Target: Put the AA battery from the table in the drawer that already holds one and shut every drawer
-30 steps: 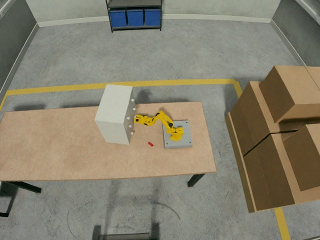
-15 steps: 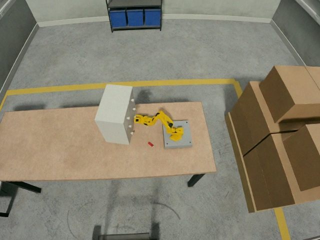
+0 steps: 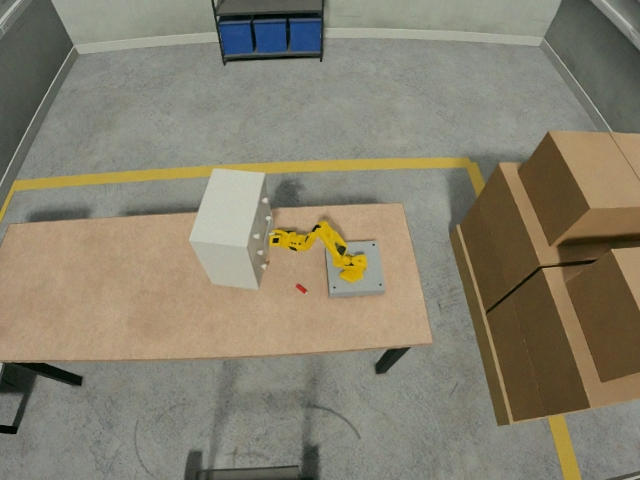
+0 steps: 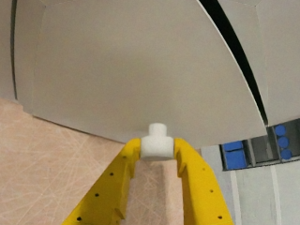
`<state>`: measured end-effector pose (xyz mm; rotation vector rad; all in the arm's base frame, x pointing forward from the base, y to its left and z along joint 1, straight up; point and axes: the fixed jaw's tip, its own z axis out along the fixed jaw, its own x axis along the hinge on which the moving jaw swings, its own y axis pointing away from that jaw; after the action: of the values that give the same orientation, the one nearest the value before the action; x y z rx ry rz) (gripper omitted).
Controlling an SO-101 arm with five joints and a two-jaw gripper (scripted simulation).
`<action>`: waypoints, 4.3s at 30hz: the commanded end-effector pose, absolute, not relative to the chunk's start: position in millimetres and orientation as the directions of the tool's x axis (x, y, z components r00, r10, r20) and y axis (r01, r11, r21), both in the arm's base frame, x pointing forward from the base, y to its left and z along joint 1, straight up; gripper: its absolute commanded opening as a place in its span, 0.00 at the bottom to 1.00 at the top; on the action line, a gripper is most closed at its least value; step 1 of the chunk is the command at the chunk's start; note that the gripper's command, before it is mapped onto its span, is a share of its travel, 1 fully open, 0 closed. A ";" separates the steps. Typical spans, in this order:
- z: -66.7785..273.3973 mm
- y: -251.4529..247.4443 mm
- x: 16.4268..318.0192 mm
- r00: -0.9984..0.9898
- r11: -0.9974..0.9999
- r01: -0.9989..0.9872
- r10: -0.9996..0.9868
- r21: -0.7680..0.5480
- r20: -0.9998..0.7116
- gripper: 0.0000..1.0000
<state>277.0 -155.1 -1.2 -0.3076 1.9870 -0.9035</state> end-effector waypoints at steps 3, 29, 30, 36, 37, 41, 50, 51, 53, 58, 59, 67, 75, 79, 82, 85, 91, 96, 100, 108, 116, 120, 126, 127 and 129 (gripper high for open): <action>-2.0 -153.8 273.2 -0.573 0.707 0.118 -0.525 -0.698 -0.629 0.00; -2.0 -152.6 265.9 -0.577 0.706 0.124 -0.520 -0.697 -0.629 0.00; -2.0 -152.5 265.4 -0.578 0.706 0.124 -0.520 -0.697 -0.629 0.00; -1.9 -152.3 263.8 -0.579 0.705 0.126 -0.519 -0.697 -0.629 0.00; -1.9 -152.3 263.8 -0.579 0.705 0.126 -0.519 -0.697 -0.629 0.00; -1.9 -152.3 263.8 -0.579 0.705 0.126 -0.519 -0.697 -0.629 0.00; -1.9 -152.3 263.8 -0.579 0.705 0.126 -0.519 -0.697 -0.629 0.00; -1.9 -152.2 263.2 -0.579 0.705 0.126 -0.519 -0.697 -0.629 0.00; -2.0 -152.0 262.1 -0.580 0.705 0.127 -0.518 -0.697 -0.629 0.00; -2.0 -151.6 259.3 -0.582 0.705 0.130 -0.516 -0.697 -0.629 0.00; -2.0 -151.5 258.7 -0.582 0.705 0.130 -0.515 -0.697 -0.629 0.00; -1.9 -150.9 255.4 -0.584 0.704 0.133 -0.513 -0.697 -0.629 0.00; -1.9 -150.7 254.4 -0.585 0.704 0.134 -0.512 -0.697 -0.629 0.00; -1.9 -150.7 254.4 -0.585 0.704 0.134 -0.512 -0.697 -0.629 0.00; -1.9 -150.7 254.4 -0.585 0.704 0.134 -0.512 -0.697 -0.629 0.00; -1.9 -150.6 253.8 -0.585 0.704 0.135 -0.512 -0.697 -0.629 0.00; -2.0 -150.1 250.4 -0.588 0.703 0.138 -0.509 -0.697 -0.629 0.00; -1.9 -149.6 247.6 -0.589 0.703 0.140 -0.507 -0.697 -0.629 0.00; -1.9 -149.3 245.9 -0.591 0.702 0.142 -0.505 -0.697 -0.629 0.00; -1.9 -149.2 244.9 -0.591 0.702 0.143 -0.505 -0.697 -0.629 0.00; -1.9 -149.2 244.9 -0.591 0.702 0.143 -0.505 -0.697 -0.629 0.00; -1.9 -149.0 243.8 -0.592 0.702 0.144 -0.504 -0.697 -0.629 0.00; -1.9 -148.4 240.5 -0.594 0.701 0.147 -0.501 -0.697 -0.629 0.00; -1.9 -148.4 239.9 -0.595 0.701 0.148 -0.500 -0.697 -0.629 0.00; -1.9 -148.2 238.8 -0.596 0.701 0.149 -0.499 -0.697 -0.629 0.00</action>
<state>243.7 -148.6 -1.6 -0.2731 2.0113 -0.9210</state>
